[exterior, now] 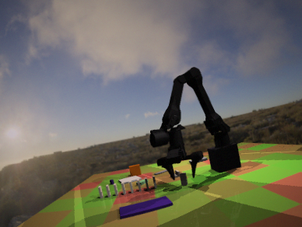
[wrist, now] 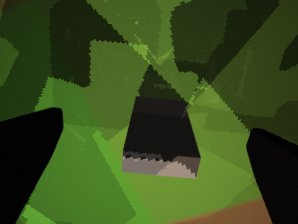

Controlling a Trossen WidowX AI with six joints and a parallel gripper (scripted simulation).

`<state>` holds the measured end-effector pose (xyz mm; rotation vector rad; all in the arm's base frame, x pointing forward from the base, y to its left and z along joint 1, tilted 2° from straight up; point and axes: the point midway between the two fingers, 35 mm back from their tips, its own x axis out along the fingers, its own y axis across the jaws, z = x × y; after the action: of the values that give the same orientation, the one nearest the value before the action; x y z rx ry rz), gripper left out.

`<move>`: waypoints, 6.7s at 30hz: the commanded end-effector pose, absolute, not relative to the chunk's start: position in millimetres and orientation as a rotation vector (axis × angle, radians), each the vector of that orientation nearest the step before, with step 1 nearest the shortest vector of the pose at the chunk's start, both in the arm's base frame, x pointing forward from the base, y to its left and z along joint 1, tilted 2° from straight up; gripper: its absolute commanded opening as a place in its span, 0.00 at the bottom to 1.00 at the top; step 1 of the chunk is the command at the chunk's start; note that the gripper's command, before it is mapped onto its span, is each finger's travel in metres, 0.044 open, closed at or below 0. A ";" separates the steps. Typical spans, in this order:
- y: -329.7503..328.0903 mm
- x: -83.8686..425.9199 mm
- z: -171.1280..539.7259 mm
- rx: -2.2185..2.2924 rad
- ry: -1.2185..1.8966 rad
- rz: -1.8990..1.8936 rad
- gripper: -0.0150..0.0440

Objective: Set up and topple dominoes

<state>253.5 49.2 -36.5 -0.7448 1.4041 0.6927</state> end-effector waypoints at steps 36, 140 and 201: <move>51.5 246.9 98.3 -0.744 1.403 0.693 0.44; -96.5 245.6 20.9 -0.010 1.516 -0.037 0.25; -108.1 248.7 -59.3 -0.011 1.517 -0.038 0.25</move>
<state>246.8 -100.3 -59.7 -0.0052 1.5211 -0.0258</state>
